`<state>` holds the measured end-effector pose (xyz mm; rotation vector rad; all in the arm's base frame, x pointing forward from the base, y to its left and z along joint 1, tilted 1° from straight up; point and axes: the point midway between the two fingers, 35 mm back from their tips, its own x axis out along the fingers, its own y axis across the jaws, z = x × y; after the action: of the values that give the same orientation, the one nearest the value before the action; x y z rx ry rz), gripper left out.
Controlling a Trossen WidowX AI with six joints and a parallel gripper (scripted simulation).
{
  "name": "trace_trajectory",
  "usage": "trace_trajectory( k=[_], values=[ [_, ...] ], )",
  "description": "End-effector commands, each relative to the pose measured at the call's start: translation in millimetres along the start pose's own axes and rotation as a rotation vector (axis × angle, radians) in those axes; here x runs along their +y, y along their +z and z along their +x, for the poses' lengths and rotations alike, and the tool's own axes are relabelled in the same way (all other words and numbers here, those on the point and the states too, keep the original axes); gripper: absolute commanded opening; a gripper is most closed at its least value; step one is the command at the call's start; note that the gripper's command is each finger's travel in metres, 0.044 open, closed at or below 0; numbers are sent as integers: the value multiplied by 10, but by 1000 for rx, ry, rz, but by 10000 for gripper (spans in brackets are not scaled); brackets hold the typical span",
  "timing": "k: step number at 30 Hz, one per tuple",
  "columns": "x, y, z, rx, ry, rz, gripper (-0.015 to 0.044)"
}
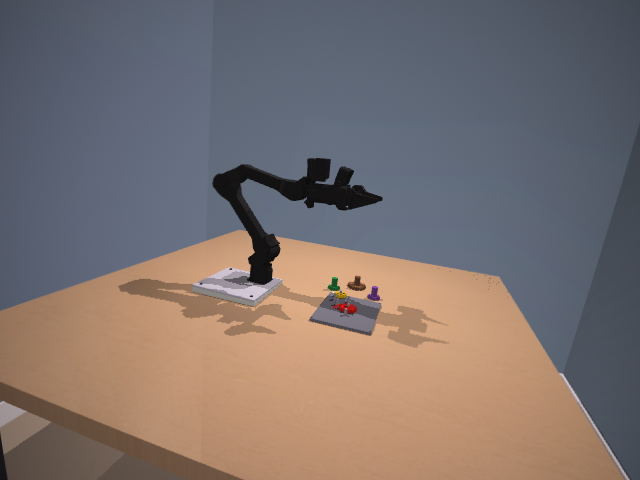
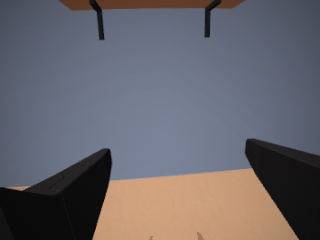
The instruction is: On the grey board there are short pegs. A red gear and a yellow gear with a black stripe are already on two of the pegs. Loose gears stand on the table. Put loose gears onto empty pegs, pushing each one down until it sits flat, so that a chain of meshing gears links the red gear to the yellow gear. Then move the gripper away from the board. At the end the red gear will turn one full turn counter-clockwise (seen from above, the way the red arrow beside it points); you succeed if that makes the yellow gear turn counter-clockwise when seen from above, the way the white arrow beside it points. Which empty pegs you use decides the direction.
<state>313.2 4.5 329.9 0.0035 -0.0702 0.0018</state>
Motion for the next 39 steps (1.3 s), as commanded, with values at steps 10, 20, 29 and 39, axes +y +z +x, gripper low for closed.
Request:
trace_trajectory(
  k=[10, 20, 29, 39],
  values=[
    [846, -1039, 369, 664, 138, 216, 440],
    [1679, -2074, -182, 1436, -5, 202, 440],
    [1741, -2235, -396, 1596, -94, 146, 440],
    [1748, -2425, -401, 1596, -94, 146, 440]
  ],
)
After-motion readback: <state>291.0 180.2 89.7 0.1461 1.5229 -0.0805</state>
